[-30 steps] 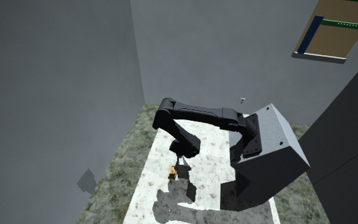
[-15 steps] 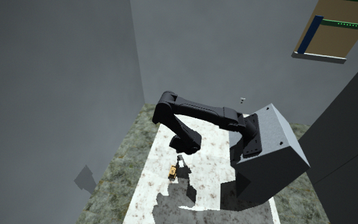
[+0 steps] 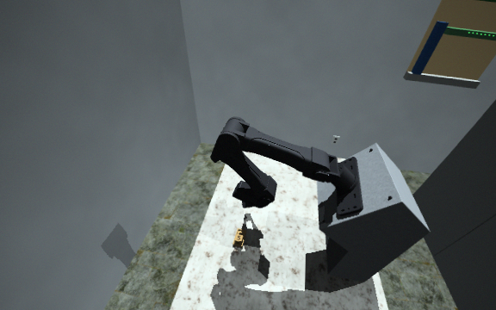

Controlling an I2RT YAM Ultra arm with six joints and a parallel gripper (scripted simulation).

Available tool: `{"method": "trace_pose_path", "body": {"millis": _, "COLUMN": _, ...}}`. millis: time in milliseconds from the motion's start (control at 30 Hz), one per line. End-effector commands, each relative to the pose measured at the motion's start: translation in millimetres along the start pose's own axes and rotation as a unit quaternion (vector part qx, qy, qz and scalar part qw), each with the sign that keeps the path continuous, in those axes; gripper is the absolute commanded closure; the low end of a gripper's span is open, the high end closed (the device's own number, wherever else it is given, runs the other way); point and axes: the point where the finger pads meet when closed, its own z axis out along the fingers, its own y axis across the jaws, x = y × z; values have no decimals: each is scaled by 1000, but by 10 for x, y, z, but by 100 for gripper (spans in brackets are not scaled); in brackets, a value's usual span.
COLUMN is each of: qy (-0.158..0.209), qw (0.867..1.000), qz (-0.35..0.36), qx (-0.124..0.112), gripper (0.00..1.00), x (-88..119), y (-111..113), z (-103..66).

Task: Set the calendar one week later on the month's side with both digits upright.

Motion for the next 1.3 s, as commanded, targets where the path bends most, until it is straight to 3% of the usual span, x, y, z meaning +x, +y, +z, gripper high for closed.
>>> {"method": "trace_pose_path", "body": {"millis": 0, "qy": 37, "qw": 999, "qz": -8, "qx": 8, "gripper": 74, "x": 81, "y": -54, "z": 3}}
{"method": "trace_pose_path", "body": {"millis": 133, "qy": 87, "qw": 996, "qz": -5, "qx": 9, "gripper": 74, "x": 73, "y": -66, "z": -19}}
{"method": "trace_pose_path", "body": {"millis": 367, "qy": 110, "qw": 994, "qz": -6, "qx": 10, "gripper": 74, "x": 74, "y": -69, "z": -12}}
{"method": "trace_pose_path", "body": {"millis": 500, "qy": 167, "qw": 986, "qz": -8, "qx": 10, "gripper": 74, "x": 69, "y": -69, "z": 9}}
{"method": "trace_pose_path", "body": {"millis": 567, "qy": 167, "qw": 986, "qz": -8, "qx": 10, "gripper": 74, "x": 69, "y": -69, "z": 9}}
{"method": "trace_pose_path", "body": {"millis": 700, "qy": 216, "qw": 976, "qz": -4, "qx": 10, "gripper": 74, "x": 51, "y": -68, "z": -10}}
{"method": "trace_pose_path", "body": {"millis": 900, "qy": 231, "qw": 973, "qz": -4, "qx": 10, "gripper": 74, "x": 50, "y": -69, "z": -9}}
{"method": "trace_pose_path", "body": {"millis": 1067, "qy": 295, "qw": 955, "qz": -7, "qx": 12, "gripper": 74, "x": 55, "y": -76, "z": 17}}
{"method": "trace_pose_path", "body": {"millis": 1133, "qy": 295, "qw": 955, "qz": -7, "qx": 12, "gripper": 74, "x": 55, "y": -76, "z": 17}}
{"method": "trace_pose_path", "body": {"millis": 1267, "qy": 342, "qw": 940, "qz": -3, "qx": 11, "gripper": 74, "x": 29, "y": -69, "z": 4}}
